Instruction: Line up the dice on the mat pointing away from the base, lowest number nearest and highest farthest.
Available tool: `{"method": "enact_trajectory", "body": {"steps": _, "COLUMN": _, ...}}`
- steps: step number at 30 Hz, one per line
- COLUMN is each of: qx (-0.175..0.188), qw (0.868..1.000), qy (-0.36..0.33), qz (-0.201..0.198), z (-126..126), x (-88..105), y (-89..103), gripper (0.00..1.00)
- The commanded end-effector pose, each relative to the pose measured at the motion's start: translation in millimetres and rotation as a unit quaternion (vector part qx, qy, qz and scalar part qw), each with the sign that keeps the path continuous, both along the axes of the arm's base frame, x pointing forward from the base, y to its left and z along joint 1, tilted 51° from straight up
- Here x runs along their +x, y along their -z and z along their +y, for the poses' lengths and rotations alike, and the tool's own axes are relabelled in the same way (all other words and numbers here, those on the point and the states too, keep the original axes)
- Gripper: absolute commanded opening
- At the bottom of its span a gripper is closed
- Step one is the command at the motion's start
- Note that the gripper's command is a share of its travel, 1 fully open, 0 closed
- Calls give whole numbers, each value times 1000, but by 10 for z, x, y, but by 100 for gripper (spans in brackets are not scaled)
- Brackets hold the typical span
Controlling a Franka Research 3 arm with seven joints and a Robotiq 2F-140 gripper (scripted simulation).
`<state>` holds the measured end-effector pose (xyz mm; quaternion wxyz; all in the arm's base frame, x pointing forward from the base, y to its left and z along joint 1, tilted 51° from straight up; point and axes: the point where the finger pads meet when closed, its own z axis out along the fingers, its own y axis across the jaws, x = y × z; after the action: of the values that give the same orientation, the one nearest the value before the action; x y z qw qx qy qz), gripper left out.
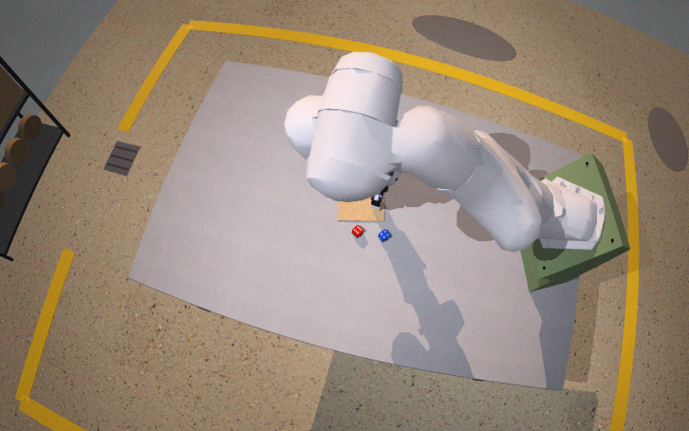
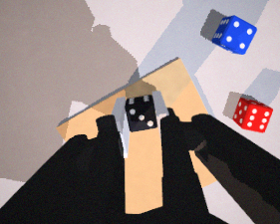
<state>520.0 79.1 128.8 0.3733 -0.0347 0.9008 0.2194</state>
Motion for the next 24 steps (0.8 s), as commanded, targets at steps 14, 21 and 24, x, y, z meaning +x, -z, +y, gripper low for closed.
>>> {"method": "enact_trajectory", "body": {"steps": 14, "qx": -2, "qw": 1000, "qy": -2, "qz": -3, "z": 21, "x": 30, "y": 4, "gripper": 13}}
{"method": "enact_trajectory", "body": {"steps": 21, "qx": -2, "qw": 1000, "qy": -2, "qz": -3, "z": 26, "x": 36, "y": 11, "gripper": 13}}
{"method": "enact_trajectory", "body": {"steps": 24, "qx": -2, "qw": 1000, "qy": -2, "qz": -3, "z": 26, "x": 37, "y": 11, "gripper": 13}}
